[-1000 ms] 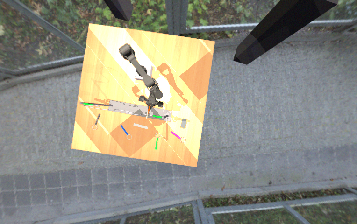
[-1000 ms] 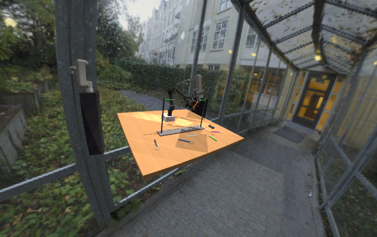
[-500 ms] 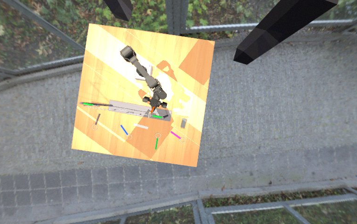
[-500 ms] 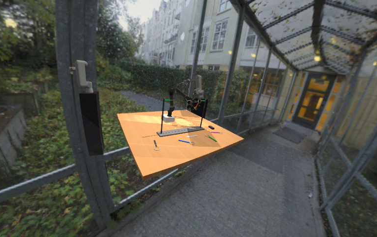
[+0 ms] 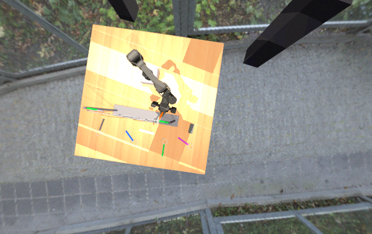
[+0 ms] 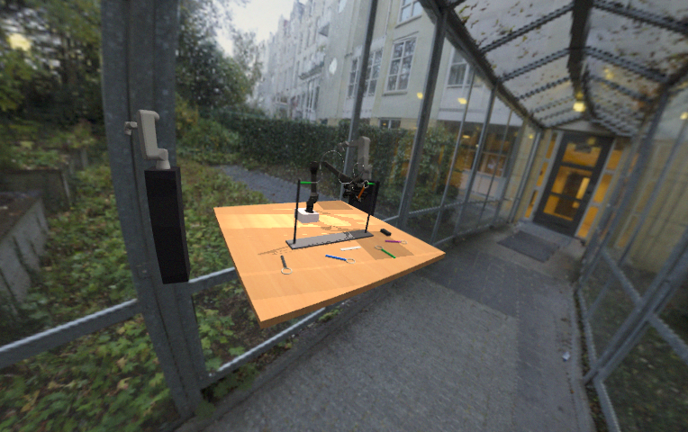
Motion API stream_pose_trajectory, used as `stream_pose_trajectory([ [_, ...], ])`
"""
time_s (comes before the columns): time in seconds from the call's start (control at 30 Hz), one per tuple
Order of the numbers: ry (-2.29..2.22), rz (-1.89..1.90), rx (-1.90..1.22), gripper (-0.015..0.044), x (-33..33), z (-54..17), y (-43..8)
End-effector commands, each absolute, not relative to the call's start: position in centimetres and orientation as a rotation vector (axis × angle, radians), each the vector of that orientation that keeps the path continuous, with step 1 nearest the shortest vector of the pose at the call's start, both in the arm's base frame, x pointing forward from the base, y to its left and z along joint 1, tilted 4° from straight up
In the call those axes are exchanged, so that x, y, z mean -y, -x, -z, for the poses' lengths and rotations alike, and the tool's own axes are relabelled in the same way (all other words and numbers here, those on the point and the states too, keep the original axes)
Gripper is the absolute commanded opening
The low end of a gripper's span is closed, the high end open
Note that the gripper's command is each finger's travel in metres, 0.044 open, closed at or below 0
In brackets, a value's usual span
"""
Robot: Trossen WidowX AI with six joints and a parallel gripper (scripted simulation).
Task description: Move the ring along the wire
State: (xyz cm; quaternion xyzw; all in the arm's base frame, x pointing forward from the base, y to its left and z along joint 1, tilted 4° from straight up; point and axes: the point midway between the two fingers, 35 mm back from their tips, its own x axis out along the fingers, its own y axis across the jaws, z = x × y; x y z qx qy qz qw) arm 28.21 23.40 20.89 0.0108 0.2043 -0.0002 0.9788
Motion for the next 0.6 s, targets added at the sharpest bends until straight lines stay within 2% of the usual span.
stream_pose_trajectory([
  [0.0,-0.032,0.002,-0.405,-0.0150,-24.0,-21.3,-28.3],
  [0.57,-0.034,0.001,-0.403,-0.0150,-25.7,-21.4,-28.1],
])
